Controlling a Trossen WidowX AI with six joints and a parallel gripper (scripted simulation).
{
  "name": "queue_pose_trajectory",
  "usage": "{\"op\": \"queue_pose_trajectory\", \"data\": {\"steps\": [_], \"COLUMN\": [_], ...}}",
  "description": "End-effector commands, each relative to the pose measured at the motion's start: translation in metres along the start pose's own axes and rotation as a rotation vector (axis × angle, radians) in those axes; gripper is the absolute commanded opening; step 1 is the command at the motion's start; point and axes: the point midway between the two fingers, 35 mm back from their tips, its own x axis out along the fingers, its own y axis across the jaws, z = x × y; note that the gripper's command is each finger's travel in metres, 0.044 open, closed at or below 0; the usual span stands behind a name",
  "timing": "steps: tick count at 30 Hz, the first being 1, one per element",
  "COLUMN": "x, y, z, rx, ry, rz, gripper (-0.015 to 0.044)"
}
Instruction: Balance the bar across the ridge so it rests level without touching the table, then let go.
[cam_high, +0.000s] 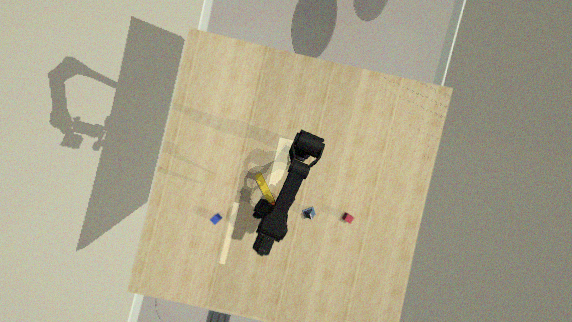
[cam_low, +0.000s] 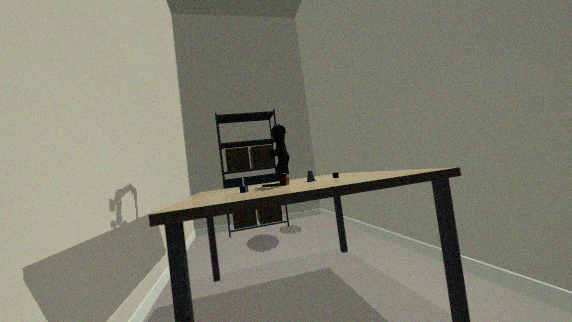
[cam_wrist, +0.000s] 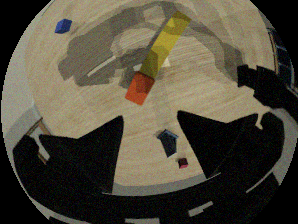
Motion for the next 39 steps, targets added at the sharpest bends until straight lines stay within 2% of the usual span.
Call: {"op": "queue_pose_trajectory", "data": {"steps": [1, 15, 20, 24, 32, 39], "x": [-0.004, -0.015, -0.015, 0.0, 0.056, 0.061], "y": [-0.002, -0.019, -0.02, -0.02, -0.027, -0.028], "z": [0.018, 0.081, 0.084, 0.086, 0.091, 0.092], "rx": [0.111, 0.523, 0.542, 0.542, 0.542, 0.542], "ry": [-0.029, -0.121, -0.126, -0.126, -0.126, -0.126], "rz": [-0.012, -0.066, -0.068, -0.068, -0.068, -0.068], "gripper": [0.0315, 0.0315, 0.0315, 0.0315, 0.0315, 0.0315]}}
